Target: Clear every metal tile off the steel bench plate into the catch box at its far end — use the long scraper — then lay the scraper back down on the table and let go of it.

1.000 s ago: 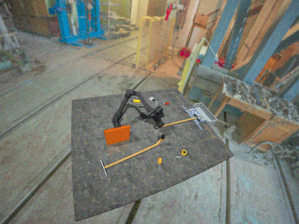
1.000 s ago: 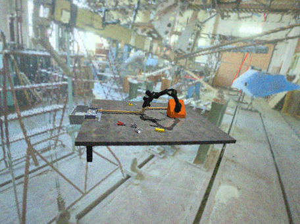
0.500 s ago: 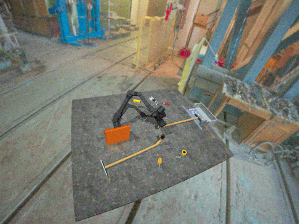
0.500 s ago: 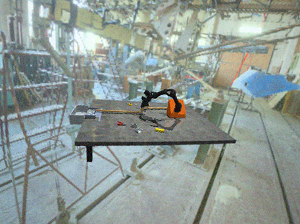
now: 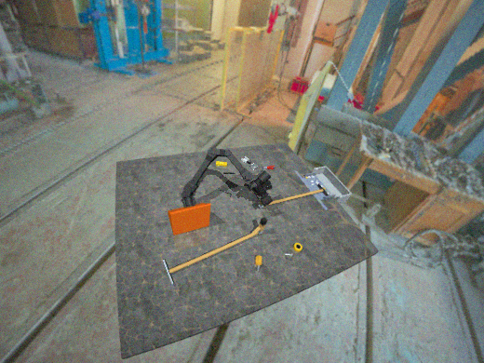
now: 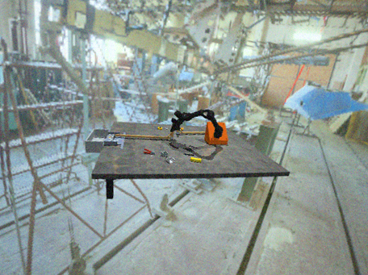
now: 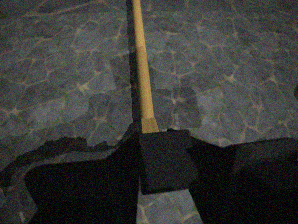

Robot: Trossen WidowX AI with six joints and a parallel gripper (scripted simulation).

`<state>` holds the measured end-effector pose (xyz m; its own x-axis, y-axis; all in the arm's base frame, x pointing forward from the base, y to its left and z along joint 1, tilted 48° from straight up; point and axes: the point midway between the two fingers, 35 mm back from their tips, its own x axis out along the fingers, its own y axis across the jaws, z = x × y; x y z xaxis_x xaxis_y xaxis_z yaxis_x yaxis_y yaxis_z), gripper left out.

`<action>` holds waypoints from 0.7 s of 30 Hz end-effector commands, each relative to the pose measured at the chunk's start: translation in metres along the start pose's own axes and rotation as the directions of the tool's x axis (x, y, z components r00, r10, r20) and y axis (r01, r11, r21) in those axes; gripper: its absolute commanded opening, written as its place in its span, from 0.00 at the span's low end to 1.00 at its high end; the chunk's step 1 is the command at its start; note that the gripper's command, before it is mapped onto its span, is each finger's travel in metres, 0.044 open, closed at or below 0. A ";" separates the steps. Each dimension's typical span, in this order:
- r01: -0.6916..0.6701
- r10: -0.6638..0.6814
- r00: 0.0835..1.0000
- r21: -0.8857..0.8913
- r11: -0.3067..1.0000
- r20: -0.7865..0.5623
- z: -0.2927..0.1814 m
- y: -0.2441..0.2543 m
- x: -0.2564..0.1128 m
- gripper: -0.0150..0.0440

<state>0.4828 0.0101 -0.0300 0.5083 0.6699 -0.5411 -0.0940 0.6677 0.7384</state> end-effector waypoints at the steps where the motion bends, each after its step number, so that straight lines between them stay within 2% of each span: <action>1: 0.004 -0.004 1.000 0.002 1.000 0.012 0.010 -0.001 0.002 0.25; 21: 0.003 -0.003 1.000 0.001 1.000 0.013 0.034 -0.001 0.019 0.25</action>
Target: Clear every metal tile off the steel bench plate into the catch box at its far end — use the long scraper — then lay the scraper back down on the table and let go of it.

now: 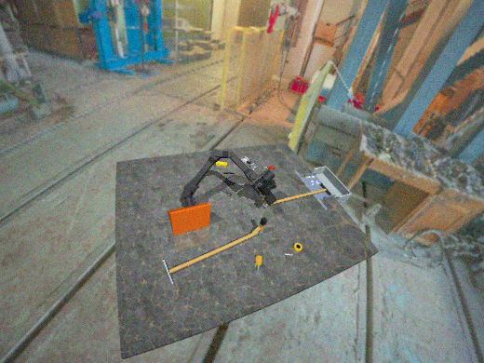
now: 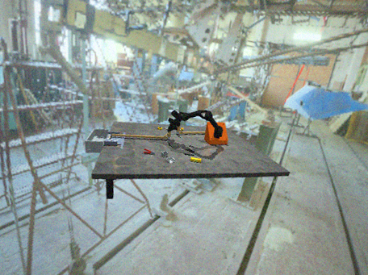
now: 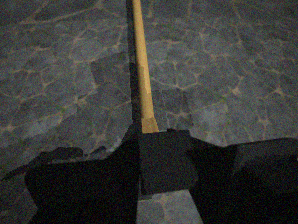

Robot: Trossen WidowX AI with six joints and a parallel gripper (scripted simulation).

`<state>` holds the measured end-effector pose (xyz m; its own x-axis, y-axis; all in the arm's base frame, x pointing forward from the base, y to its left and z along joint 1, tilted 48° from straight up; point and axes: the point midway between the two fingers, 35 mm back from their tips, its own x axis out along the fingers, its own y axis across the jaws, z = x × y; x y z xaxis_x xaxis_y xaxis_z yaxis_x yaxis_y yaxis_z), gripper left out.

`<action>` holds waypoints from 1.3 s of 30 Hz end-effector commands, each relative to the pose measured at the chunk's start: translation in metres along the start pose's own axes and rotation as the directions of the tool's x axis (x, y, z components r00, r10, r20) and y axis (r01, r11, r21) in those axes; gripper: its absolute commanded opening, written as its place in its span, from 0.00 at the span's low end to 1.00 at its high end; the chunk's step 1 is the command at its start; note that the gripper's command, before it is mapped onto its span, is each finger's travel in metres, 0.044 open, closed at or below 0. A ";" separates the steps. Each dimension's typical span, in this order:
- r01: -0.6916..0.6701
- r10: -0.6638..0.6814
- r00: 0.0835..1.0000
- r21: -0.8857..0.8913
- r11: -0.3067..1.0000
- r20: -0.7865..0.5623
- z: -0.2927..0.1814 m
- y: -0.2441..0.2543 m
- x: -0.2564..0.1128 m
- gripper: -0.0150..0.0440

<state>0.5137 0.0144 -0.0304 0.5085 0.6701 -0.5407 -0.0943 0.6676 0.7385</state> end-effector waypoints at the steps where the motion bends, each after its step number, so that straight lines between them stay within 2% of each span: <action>1: 0.003 -0.003 1.000 0.001 1.000 0.012 0.010 -0.001 0.001 0.25; 25: 0.001 -0.001 1.000 0.000 1.000 0.014 0.035 0.001 0.023 0.25; 39: 0.000 0.000 1.000 0.000 1.000 0.006 0.028 0.001 0.021 0.25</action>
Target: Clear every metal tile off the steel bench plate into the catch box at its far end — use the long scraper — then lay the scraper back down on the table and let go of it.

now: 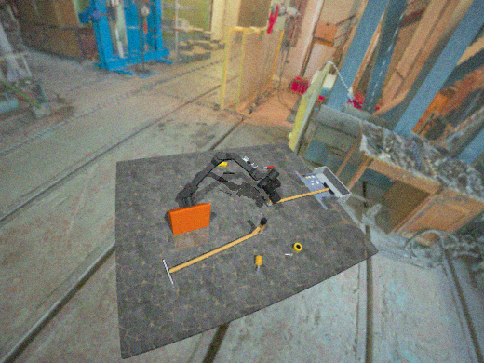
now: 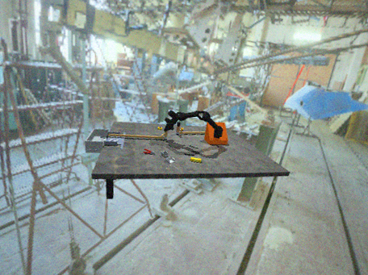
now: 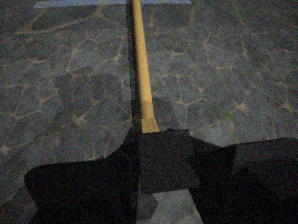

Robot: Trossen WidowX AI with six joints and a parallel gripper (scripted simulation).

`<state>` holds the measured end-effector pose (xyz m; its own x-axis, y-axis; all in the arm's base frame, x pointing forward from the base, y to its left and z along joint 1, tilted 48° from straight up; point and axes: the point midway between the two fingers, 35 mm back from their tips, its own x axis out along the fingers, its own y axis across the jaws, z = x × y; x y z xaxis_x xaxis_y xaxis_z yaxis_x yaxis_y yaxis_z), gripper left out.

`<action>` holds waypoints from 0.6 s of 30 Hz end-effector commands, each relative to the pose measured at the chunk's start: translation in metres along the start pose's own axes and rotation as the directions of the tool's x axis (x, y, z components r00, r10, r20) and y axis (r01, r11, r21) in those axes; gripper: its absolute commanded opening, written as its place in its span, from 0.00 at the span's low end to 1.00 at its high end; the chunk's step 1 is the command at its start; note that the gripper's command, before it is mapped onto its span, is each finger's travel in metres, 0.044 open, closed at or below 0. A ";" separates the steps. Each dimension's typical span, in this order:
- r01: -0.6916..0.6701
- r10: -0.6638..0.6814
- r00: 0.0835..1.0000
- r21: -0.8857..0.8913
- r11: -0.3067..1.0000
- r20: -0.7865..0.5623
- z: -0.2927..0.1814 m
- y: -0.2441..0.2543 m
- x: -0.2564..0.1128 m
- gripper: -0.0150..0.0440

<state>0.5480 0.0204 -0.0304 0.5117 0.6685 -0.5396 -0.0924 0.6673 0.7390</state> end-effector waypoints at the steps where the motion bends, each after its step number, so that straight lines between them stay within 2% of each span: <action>1: -0.001 0.001 1.000 -0.002 1.000 0.003 0.001 0.000 0.000 0.25; 18: 0.002 -0.002 1.000 -0.002 1.000 0.005 -0.008 -0.002 -0.012 0.25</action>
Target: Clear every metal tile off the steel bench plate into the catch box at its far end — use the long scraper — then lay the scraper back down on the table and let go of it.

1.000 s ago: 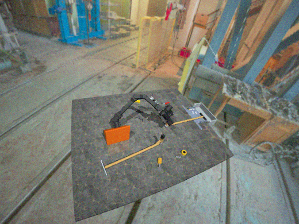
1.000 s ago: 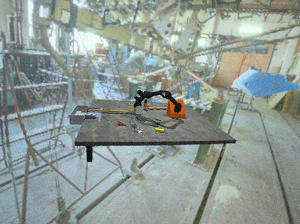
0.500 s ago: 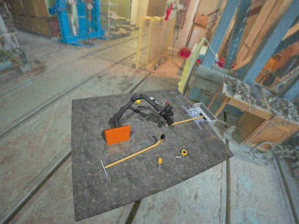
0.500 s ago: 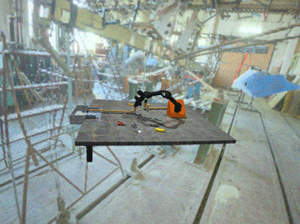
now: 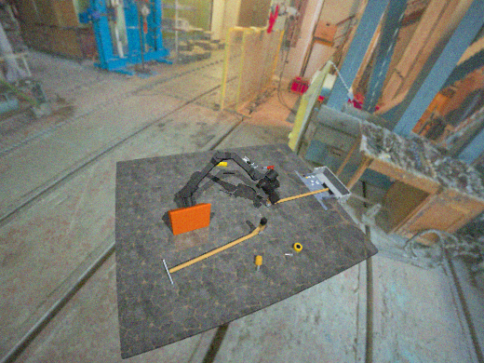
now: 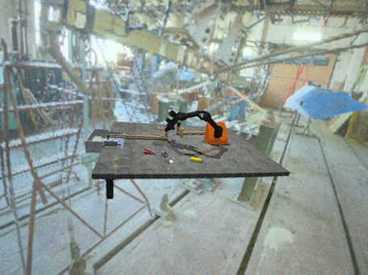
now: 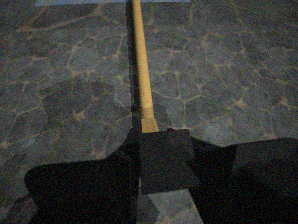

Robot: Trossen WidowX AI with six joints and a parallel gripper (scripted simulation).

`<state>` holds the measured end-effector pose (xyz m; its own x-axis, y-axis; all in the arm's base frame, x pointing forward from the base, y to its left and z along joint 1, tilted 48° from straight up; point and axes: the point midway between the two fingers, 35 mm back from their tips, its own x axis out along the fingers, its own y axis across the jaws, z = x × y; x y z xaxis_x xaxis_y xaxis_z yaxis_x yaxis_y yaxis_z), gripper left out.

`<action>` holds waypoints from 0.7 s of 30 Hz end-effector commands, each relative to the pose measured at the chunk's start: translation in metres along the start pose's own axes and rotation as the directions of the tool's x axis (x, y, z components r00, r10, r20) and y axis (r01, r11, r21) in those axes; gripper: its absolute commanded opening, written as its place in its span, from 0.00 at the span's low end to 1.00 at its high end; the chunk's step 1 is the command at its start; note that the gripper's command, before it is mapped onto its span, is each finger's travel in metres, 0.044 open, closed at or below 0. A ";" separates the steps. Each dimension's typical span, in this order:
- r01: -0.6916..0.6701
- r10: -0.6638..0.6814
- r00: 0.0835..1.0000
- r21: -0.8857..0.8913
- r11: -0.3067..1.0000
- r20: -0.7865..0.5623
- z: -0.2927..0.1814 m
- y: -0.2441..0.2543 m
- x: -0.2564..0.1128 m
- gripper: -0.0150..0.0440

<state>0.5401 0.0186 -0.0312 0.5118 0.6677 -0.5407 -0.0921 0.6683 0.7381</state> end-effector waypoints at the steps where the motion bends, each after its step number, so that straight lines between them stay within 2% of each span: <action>1: 0.001 -0.001 1.000 -0.001 1.000 0.005 -0.002 -0.001 -0.008 0.25; 21: 0.004 -0.004 1.000 -0.002 1.000 0.005 -0.022 -0.006 -0.029 0.25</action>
<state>0.5105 0.0109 -0.0335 0.5021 0.6717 -0.5448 -0.0923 0.6680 0.7384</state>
